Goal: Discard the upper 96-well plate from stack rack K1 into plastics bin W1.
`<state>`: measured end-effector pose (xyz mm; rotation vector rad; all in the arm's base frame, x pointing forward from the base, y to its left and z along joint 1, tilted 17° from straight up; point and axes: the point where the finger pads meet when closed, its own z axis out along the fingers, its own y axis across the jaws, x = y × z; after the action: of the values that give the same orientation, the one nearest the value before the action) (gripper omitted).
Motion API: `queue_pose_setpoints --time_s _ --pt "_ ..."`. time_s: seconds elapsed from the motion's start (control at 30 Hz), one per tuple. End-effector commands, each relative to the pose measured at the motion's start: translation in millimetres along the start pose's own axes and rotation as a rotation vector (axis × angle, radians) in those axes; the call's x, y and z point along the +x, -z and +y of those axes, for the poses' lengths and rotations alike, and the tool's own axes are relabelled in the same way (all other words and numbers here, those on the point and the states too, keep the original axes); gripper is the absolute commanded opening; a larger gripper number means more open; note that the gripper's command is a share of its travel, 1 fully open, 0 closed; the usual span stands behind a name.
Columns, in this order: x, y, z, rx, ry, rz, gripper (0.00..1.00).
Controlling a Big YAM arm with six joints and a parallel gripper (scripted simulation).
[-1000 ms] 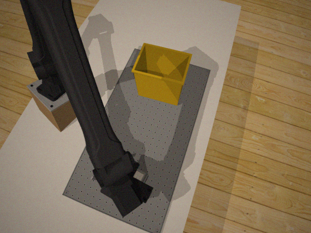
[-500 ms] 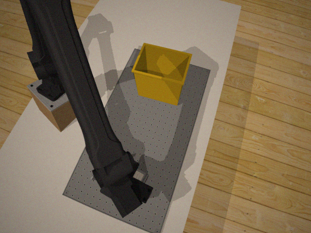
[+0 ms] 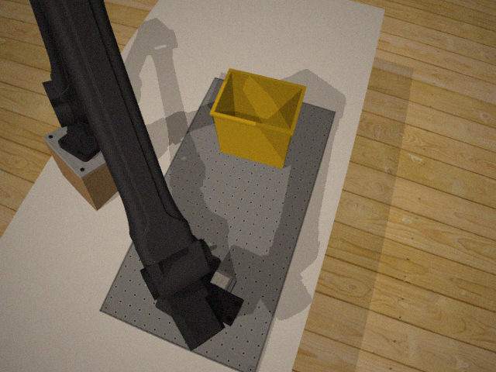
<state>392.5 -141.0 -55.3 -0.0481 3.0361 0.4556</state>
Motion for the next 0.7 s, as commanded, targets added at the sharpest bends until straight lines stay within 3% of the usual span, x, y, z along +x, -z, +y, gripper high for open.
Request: queue_pose_setpoints --time_s 0.0,0.37,0.47,0.67 --pt "-19 31.5 -13 0.034 0.005 -0.055 0.00" --pt "-19 50.8 -13 0.036 0.005 -0.055 0.00" --pt "-13 46.6 -6 0.027 0.003 -0.040 0.00" --pt "-19 63.2 -12 0.037 0.006 -0.056 0.00"
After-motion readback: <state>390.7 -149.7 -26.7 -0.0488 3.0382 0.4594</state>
